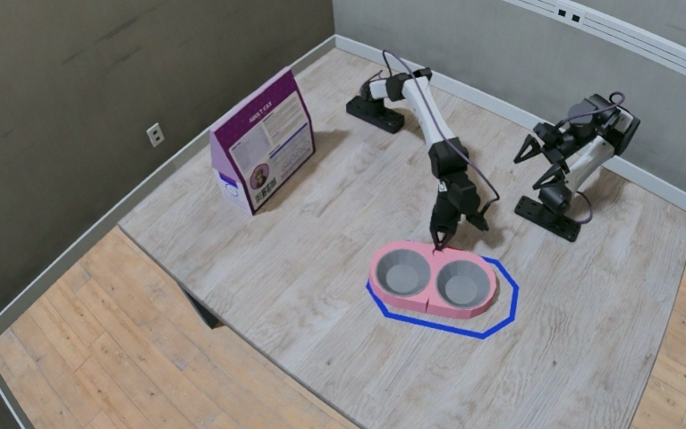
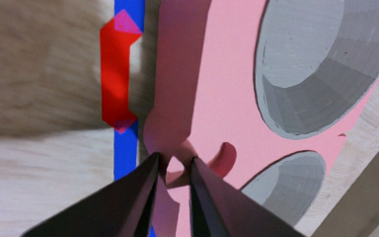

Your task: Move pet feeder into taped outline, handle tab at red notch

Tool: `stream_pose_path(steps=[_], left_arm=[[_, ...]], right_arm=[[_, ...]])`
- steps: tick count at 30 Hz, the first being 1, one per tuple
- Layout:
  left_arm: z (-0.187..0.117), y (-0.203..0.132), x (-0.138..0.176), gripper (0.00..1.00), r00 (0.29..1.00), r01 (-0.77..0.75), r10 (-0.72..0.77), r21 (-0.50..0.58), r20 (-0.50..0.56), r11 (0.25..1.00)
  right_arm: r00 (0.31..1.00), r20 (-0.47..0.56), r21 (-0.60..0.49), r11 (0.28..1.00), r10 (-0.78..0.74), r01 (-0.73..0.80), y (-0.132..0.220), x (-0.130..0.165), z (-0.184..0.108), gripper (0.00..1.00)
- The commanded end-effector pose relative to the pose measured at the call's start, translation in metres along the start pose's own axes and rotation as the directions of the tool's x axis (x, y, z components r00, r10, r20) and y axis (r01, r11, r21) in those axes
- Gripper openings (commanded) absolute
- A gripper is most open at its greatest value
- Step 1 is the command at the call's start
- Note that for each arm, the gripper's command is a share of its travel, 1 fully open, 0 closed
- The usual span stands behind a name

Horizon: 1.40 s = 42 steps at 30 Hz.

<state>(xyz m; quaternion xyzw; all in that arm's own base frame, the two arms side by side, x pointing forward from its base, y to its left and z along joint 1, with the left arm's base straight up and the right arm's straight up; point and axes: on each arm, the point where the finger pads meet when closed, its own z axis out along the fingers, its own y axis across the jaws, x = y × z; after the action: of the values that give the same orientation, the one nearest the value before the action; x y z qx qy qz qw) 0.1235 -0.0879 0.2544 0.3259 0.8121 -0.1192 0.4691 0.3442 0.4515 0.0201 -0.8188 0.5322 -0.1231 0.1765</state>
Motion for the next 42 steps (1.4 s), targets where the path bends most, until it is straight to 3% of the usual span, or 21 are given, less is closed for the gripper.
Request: stream_pose_path(steps=[1, 13, 25, 27, 32, 37, 42], left_arm=[[-0.003, 0.001, -0.010, 1.00, 1.000, -0.006, 0.006, -0.006, 0.030, 1.000], [-0.001, 0.000, -0.005, 1.00, 1.000, -0.002, 0.002, 0.000, 0.010, 1.000], [-0.001, 0.000, -0.005, 1.00, 1.000, -0.002, 0.002, 0.000, 0.010, 1.000], [-0.001, 0.000, -0.005, 1.00, 1.000, -0.002, 0.002, 0.000, 0.010, 1.000], [-0.001, 0.000, -0.005, 1.00, 1.000, -0.002, 0.002, 0.000, 0.010, 1.000], [-0.001, 0.000, -0.005, 1.00, 1.000, -0.002, 0.002, 0.000, 0.010, 1.000], [-0.001, 0.000, -0.005, 1.00, 1.000, -0.002, 0.002, 0.000, 0.010, 1.000]], right_arm=[[1.000, -0.019, -0.016, 1.000, 0.011, -0.011, 0.006, -0.010, 0.008, 0.13], [0.999, -0.020, 0.002, 0.999, 0.038, -0.038, -0.003, -0.042, 0.010, 0.13], [0.999, -0.015, 0.003, 0.999, 0.038, -0.038, -0.003, -0.043, 0.010, 0.13], [0.999, -0.012, 0.007, 0.999, 0.040, -0.039, -0.004, -0.044, 0.010, 0.36], [0.999, 0.007, 0.045, 0.998, 0.050, -0.050, -0.019, -0.043, -0.033, 0.36], [0.999, 0.008, 0.048, 0.998, 0.050, -0.051, -0.017, -0.043, -0.039, 0.36], [0.998, 0.032, 0.077, 0.995, 0.061, -0.063, -0.025, -0.046, -0.069, 0.36]])
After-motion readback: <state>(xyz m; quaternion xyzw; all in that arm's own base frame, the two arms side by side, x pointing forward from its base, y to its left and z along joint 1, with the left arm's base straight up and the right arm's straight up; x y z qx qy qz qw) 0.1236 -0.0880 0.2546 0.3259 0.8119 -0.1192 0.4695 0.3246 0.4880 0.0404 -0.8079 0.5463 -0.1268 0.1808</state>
